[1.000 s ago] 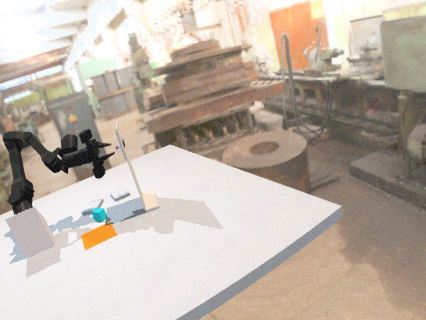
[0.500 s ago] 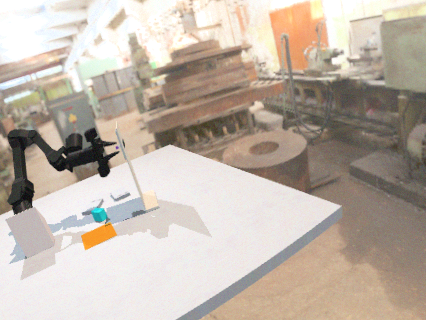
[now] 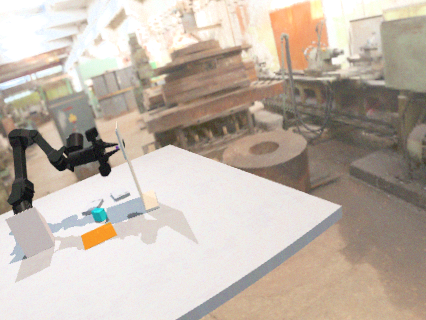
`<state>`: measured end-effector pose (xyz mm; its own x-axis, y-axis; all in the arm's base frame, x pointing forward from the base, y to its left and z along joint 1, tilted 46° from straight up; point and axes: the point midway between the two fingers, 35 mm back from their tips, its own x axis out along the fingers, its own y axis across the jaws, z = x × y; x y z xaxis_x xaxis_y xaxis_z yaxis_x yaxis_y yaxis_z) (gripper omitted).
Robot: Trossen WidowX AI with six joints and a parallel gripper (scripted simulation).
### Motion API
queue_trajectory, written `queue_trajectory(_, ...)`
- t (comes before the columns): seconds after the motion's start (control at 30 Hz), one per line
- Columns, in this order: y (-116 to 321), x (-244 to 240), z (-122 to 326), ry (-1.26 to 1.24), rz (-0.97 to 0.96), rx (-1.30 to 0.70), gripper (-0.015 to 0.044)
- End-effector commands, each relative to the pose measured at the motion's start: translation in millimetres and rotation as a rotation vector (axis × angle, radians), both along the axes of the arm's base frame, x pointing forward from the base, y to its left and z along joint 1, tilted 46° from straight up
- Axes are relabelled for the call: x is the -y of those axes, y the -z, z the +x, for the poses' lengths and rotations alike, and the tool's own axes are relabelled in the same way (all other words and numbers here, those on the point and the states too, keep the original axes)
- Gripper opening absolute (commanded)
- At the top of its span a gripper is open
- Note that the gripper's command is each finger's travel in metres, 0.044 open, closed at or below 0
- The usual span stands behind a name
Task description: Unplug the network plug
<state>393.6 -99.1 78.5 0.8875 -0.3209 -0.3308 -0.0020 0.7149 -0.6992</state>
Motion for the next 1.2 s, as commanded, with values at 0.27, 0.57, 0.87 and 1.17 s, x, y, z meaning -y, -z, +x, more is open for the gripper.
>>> queue_trajectory(0.27, 0, 0, 0, -0.001, 0.003, 0.001, 0.0)
queue_trajectory(0.57, 0, -1, -3, -0.001, 0.003, 0.001, 0.0)
queue_trajectory(0.87, -2, -2, -8, -0.001, 0.003, 0.001, 0.0)
queue_trajectory(1.17, -3, -3, -12, -0.001, 0.003, 0.001, 0.0)
